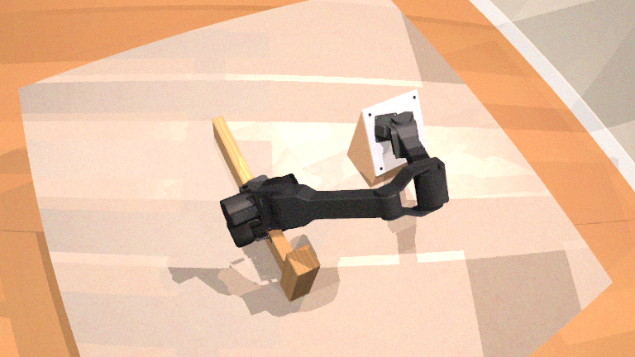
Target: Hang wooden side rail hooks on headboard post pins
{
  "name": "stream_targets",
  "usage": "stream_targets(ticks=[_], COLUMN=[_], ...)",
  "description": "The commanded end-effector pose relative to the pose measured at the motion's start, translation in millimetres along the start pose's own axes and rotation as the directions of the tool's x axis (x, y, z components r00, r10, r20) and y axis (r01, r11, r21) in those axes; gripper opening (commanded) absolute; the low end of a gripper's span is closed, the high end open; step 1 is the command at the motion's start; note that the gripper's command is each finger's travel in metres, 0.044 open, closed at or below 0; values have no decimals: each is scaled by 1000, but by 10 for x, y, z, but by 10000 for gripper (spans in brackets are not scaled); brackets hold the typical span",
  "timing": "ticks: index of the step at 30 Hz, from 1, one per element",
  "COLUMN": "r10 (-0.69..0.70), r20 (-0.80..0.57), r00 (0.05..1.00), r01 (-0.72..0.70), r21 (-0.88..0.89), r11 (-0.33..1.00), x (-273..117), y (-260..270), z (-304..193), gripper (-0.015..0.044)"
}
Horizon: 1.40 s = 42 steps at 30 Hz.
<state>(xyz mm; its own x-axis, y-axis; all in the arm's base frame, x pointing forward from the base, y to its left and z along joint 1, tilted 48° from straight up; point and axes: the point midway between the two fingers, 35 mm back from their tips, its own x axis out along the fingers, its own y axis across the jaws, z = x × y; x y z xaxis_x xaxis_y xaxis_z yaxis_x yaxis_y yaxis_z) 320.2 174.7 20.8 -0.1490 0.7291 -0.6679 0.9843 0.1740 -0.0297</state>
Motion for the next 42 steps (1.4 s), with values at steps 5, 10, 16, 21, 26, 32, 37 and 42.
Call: stream_targets(ticks=[5,10,16,21,26,32,37,42], r10=[14,14,14,14,14,14,14,14], r20=[0,0,0,-1,-1,-1,-1,-1], r00=[1000,1000,1000,1000,1000,1000,1000,1000], r01=[-14,-14,-14,-14,-14,-14,-14,-14], r21=[2,2,2,2,2,2,2,2], r11=[1000,1000,1000,1000,1000,1000,1000,1000], x=[-48,-51,-53,-54,-54,-54,-52,-51], y=[46,42,38,42,48,47,41,36], z=[-23,-28,-35,-40,-46,-52,-58,-63], gripper=[0,0,0,0,0,0,0,0])
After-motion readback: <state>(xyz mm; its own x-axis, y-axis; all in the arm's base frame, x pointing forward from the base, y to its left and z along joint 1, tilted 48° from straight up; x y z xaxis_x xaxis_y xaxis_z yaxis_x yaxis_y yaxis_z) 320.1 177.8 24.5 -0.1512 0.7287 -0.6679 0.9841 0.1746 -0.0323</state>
